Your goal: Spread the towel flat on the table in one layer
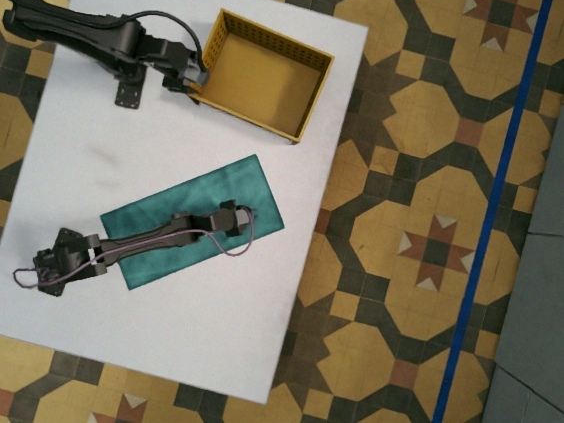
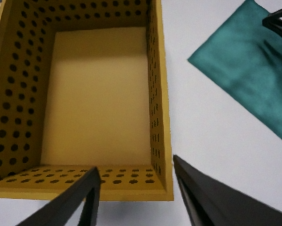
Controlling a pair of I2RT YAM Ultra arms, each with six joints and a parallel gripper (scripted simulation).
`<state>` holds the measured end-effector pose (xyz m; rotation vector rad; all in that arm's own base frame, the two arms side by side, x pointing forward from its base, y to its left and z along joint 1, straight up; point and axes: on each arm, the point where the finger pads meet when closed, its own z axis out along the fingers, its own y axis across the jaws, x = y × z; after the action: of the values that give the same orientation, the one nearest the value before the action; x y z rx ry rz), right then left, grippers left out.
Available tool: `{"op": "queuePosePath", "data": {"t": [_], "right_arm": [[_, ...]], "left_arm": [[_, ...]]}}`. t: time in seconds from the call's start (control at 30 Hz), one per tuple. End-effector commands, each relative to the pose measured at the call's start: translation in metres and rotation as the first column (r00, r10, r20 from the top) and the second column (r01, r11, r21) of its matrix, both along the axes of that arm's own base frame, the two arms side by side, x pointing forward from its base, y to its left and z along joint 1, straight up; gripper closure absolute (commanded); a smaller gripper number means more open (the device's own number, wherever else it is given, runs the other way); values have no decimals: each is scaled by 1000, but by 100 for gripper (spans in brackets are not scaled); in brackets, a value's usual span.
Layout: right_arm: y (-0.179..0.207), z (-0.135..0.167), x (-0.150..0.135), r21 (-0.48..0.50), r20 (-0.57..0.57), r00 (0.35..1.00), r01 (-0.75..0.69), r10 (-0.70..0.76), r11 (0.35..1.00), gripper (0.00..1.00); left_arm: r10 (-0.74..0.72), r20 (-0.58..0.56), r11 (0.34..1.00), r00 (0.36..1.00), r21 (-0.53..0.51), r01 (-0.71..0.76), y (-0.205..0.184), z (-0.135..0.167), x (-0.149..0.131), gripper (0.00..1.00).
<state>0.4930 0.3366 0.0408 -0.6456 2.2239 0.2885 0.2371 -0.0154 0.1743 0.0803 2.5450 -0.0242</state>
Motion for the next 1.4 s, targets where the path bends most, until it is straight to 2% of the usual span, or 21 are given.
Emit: {"op": "queuePosePath", "data": {"t": [0.0,0.1,0.17,0.27,0.33,1.37], "right_arm": [[12,13,29,-3,-6,1000,-22,22,1000,85],[15,14,37,-3,-6,1000,-22,22,1000,85],[21,14,52,-2,-6,1000,-24,24,1000,85],[26,14,49,-2,-6,999,-33,33,999,85],[27,37,51,17,25,999,-34,33,999,85],[28,38,52,21,31,999,-32,31,999,85]], "left_arm": [[-2,49,1000,999,-5,3,0,17,8,36],[-2,49,1000,999,-5,3,0,17,8,36],[-2,49,1000,999,-5,3,0,17,8,36],[-2,49,1000,999,-5,3,0,17,8,36],[-2,49,1000,999,-5,3,0,17,8,36],[-2,49,1000,999,-5,3,0,17,8,36]]}}
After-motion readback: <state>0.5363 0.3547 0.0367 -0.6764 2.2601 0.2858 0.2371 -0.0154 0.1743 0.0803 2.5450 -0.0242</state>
